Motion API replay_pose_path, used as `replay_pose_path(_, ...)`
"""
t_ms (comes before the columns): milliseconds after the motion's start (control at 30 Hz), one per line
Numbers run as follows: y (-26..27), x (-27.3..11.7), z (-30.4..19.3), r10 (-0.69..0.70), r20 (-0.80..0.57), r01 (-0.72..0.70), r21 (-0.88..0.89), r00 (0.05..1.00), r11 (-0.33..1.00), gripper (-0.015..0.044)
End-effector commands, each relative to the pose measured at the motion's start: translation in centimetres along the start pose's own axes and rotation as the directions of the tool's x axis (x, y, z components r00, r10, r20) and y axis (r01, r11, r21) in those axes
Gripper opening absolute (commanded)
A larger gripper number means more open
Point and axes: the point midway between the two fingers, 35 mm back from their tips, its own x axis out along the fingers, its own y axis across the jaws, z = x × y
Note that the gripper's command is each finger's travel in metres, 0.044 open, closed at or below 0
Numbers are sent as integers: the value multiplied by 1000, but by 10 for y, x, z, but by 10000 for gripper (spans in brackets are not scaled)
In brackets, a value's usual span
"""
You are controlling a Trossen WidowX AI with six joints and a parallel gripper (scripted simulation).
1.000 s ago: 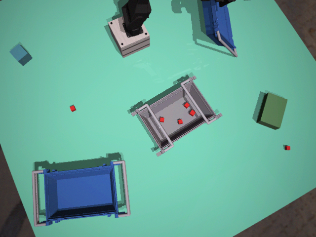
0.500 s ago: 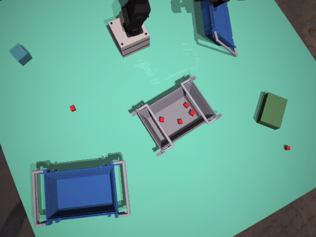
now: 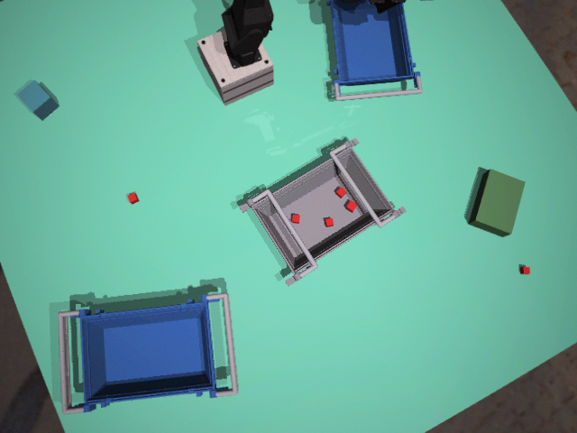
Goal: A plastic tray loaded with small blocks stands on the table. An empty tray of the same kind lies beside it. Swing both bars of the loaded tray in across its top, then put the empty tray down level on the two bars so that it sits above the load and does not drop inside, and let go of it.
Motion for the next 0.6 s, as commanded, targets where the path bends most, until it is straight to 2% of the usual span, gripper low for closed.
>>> replay_pose_path(0,2,-10,0,-3,-2,3,3,1000,1000,0)
replay_pose_path(200,-2,-49,0,-3,-2,3,3,1000,1000,0)
replay_pose_path(267,-2,-49,0,-3,-2,3,3,1000,1000,0)
replay_pose_path(300,-2,-38,0,1,0,-1,0,1000,1000,0)
replay_pose_path(567,-2,-38,0,1,0,-1,0,1000,1000,0)
